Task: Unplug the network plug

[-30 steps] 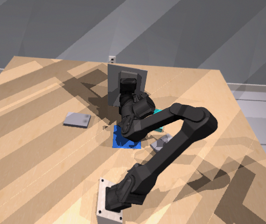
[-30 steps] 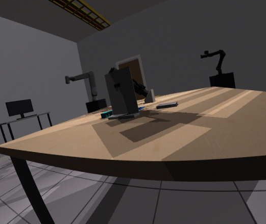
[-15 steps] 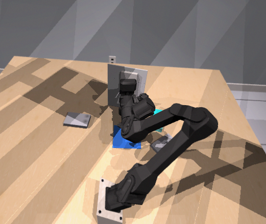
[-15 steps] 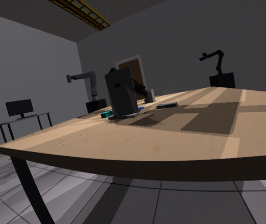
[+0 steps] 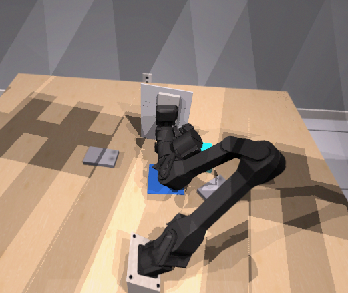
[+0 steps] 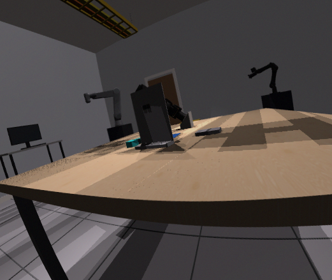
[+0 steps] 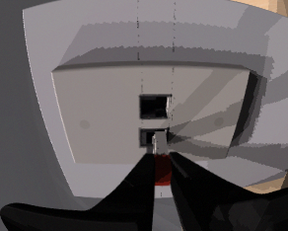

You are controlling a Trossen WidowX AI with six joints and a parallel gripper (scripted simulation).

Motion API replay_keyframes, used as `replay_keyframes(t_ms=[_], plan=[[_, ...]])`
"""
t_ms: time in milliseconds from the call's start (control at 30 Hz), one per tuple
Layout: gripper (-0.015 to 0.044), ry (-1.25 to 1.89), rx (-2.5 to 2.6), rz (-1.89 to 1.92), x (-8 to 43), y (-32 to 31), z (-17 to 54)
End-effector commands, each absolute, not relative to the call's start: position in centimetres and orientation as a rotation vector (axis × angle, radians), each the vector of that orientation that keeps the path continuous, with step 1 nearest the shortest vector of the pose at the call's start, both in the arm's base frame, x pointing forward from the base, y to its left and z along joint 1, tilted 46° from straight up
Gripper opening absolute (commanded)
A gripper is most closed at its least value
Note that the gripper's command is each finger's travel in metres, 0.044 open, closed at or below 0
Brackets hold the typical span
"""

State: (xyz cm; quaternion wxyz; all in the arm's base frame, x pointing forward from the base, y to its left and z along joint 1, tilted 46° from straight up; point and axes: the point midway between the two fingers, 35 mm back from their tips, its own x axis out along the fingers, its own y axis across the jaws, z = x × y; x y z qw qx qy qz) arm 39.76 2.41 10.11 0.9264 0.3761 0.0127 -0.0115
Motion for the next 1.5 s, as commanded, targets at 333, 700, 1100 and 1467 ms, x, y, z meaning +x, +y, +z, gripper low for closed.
replay_keyframes(t_ms=[333, 700, 1100, 1467], plan=[[0.0000, 0.027, 0.776, -0.028, 38.8, 2.6, 9.9], [0.0000, 0.027, 0.776, -0.028, 38.2, 2.8, 9.7], [0.0000, 0.034, 0.777, -0.031, 37.4, 3.0, 9.6], [0.0000, 0.043, 0.777, -0.035, 36.7, 3.2, 9.4]])
